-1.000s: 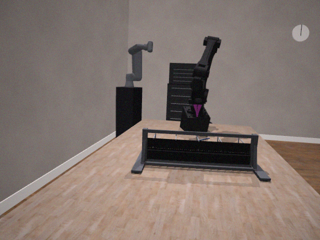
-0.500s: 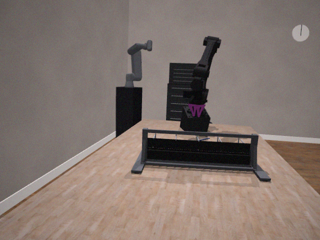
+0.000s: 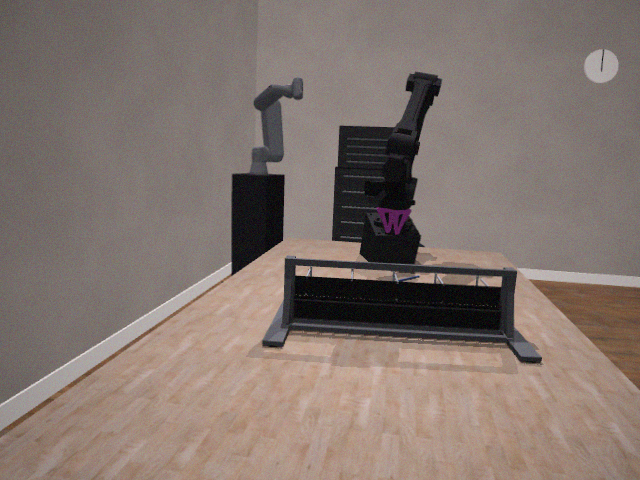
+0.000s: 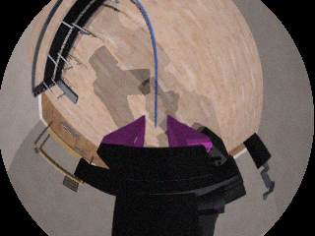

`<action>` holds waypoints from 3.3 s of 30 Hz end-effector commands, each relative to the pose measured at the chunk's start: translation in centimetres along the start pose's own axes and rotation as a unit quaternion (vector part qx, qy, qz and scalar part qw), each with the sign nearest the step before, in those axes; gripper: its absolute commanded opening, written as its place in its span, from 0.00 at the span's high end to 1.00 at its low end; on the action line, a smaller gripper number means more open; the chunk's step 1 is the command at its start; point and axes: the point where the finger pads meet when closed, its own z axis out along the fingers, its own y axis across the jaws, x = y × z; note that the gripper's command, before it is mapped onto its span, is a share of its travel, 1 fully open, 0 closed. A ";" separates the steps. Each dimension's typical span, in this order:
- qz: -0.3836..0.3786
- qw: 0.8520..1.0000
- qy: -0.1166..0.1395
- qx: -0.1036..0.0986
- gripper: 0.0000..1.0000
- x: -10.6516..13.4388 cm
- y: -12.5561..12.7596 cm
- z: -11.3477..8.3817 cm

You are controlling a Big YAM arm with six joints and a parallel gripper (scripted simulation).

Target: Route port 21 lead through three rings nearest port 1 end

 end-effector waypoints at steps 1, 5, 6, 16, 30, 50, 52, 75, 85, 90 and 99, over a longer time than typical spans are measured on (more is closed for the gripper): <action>0.005 1.000 -0.004 -0.001 0.67 -0.1 0.1 -0.5; 0.001 1.000 -0.004 -0.001 0.67 -0.1 0.1 -0.5; 0.001 1.000 -0.004 -0.001 0.67 -0.1 0.1 -0.5; 0.001 1.000 -0.005 -0.002 0.67 -0.2 0.2 0.1; 0.001 1.000 -0.002 -0.001 0.67 -0.1 0.3 3.0; 0.001 1.000 -0.001 0.000 0.67 0.2 0.2 10.5; 0.001 1.000 -0.001 0.000 0.67 0.2 0.2 10.8; 0.001 1.000 -0.001 0.000 0.67 0.2 0.1 14.1; 0.001 1.000 -0.005 -0.003 0.67 0.1 0.2 13.9; 0.001 1.000 -0.005 -0.003 0.67 0.1 0.2 13.9; 0.001 1.000 -0.005 -0.003 0.67 0.1 0.2 13.9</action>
